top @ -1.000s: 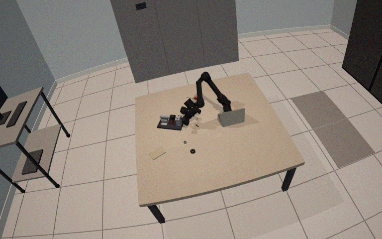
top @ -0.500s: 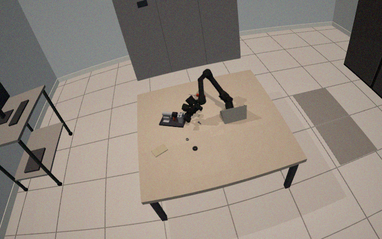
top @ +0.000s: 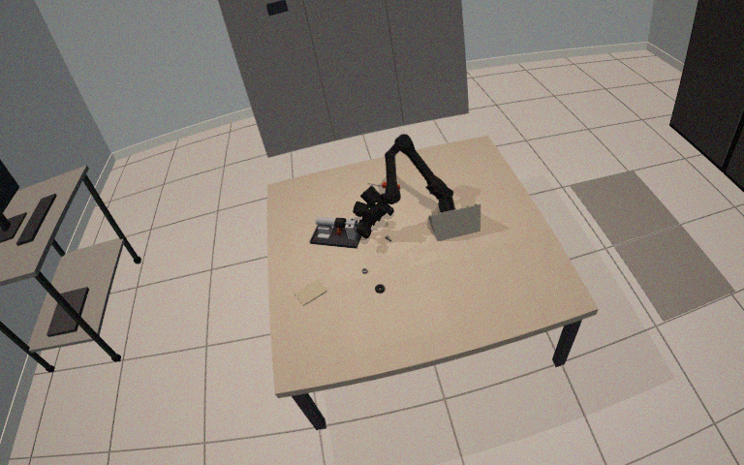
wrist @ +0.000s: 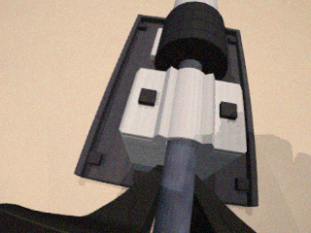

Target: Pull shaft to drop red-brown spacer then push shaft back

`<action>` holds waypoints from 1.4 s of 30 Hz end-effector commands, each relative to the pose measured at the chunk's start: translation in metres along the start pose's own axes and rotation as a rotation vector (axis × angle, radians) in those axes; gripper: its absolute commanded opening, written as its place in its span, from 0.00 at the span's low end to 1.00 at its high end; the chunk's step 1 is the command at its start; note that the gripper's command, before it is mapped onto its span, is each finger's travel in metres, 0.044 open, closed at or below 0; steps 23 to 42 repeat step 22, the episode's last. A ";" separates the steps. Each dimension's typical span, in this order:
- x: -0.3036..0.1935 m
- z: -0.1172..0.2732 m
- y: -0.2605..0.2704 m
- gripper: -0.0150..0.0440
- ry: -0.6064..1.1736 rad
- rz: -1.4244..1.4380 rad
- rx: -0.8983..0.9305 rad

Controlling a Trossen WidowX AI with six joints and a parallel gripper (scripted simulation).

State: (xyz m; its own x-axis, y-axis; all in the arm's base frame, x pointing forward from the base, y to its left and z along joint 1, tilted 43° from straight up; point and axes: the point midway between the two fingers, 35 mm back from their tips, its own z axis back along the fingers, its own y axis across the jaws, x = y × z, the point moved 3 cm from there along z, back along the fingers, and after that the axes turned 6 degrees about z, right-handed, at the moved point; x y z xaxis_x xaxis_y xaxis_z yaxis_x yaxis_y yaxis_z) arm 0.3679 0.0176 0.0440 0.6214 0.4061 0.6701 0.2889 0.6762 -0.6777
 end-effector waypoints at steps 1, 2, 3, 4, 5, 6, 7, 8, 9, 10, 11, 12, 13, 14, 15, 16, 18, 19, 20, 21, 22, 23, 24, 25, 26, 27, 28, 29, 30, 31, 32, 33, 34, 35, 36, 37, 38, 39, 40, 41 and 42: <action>0.003 -0.002 -0.001 0.25 -0.003 0.001 -0.001; 0.003 -0.002 -0.001 0.25 -0.003 0.001 -0.001; 0.003 -0.002 -0.001 0.25 -0.003 0.001 -0.001; 0.003 -0.002 -0.001 0.25 -0.003 0.001 -0.001; 0.003 -0.002 -0.001 0.25 -0.003 0.001 -0.001; 0.003 -0.002 -0.001 0.25 -0.003 0.001 -0.001; 0.003 -0.002 -0.001 0.25 -0.003 0.001 -0.001; 0.003 -0.002 -0.001 0.25 -0.003 0.001 -0.001; 0.000 0.000 0.000 0.30 0.001 0.001 0.000; 0.000 0.000 0.000 0.34 0.001 0.001 0.000; 0.000 0.000 0.000 0.39 0.001 0.001 0.000; 0.000 0.000 0.000 0.43 0.001 0.001 0.000; 0.000 0.000 0.000 0.48 0.001 0.001 0.000; 0.000 0.000 0.000 0.52 0.001 0.001 0.000; 0.000 0.000 0.000 0.57 0.001 0.001 0.000; 0.000 0.000 0.000 0.61 0.001 0.001 0.000; 0.000 0.000 0.000 0.70 0.001 0.001 0.000; 0.000 0.000 0.000 0.74 0.001 0.001 0.000; 0.000 0.000 0.000 0.79 0.001 0.001 0.000; 0.000 0.002 0.000 0.83 0.001 0.001 0.001; 0.001 0.007 0.001 0.88 0.003 0.000 0.002; 0.001 0.007 0.001 0.88 0.003 0.000 0.002; 0.001 0.007 0.001 0.88 0.003 0.000 0.002; 0.001 0.007 0.001 0.88 0.003 0.000 0.002; 0.001 0.007 0.001 0.88 0.003 0.000 0.002; 0.001 0.007 0.001 0.88 0.003 0.000 0.002; 0.001 0.007 0.001 0.88 0.003 0.000 0.002; 0.001 0.007 0.001 0.88 0.003 0.000 0.002; 0.001 0.007 0.001 0.88 0.003 0.000 0.002; 0.001 0.007 0.001 0.88 0.003 0.000 0.002; 0.001 0.007 0.001 0.88 0.003 0.000 0.002; 0.001 0.007 0.001 0.88 0.003 0.000 0.002; 0.001 0.007 0.001 0.88 0.003 0.000 0.002; 0.001 0.007 0.001 0.88 0.003 0.000 0.002; 0.001 0.007 0.001 0.88 0.003 0.000 0.002; 0.001 0.007 0.001 0.88 0.003 0.000 0.002; 0.001 0.007 0.001 0.88 0.003 0.000 0.002; 0.001 0.007 0.001 0.88 0.003 0.000 0.002; 0.001 0.007 0.001 0.88 0.003 0.000 0.002; 0.001 0.007 0.001 0.88 0.003 0.000 0.002; 0.001 0.007 0.001 0.88 0.003 0.000 0.002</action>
